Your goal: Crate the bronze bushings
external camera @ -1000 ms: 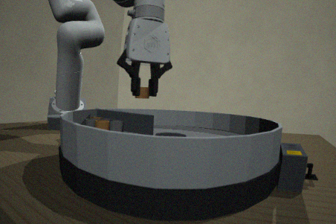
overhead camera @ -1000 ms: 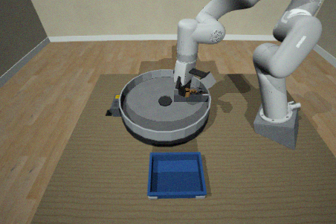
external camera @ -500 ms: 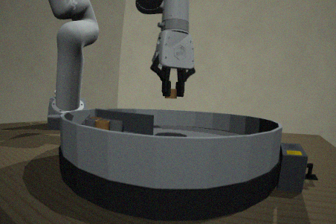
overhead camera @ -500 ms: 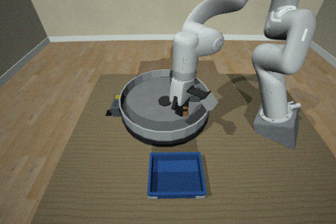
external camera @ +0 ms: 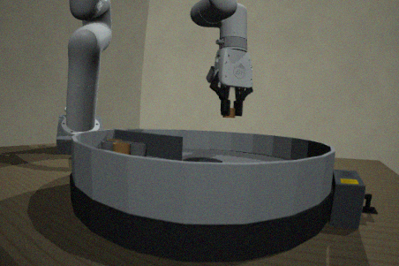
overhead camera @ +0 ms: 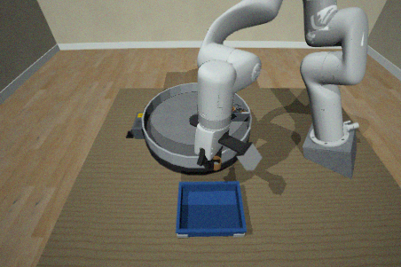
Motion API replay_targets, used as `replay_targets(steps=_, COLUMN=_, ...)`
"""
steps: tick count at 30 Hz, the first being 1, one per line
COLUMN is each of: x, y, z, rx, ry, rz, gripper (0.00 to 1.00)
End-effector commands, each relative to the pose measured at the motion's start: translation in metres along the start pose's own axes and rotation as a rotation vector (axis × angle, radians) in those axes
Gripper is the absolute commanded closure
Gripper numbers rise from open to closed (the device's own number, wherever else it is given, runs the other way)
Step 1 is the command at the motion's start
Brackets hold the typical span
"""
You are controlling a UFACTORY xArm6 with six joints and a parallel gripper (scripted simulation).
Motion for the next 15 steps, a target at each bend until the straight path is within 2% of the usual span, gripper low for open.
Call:
replay_targets(steps=1, x=-0.015, y=0.001, z=0.038, rx=-0.008, ry=0.003, rz=-0.005, gripper=1.0)
replay_targets(steps=7, x=-0.028, y=0.001, z=0.066, rx=-0.008, ry=0.003, rz=-0.005, gripper=1.0)
replay_targets(steps=15, x=-0.032, y=0.002, z=0.074, rx=-0.008, ry=0.003, rz=-0.005, gripper=1.0)
Point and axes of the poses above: the point where the finger pads meet when closed, its own y axis out along the fingers, its own z axis across the jaws, x = y × z, the point moved 3 cm from there along -y, back along the fingers, and after that the axes turned 2 degrees about y, right-handed, at the moved point
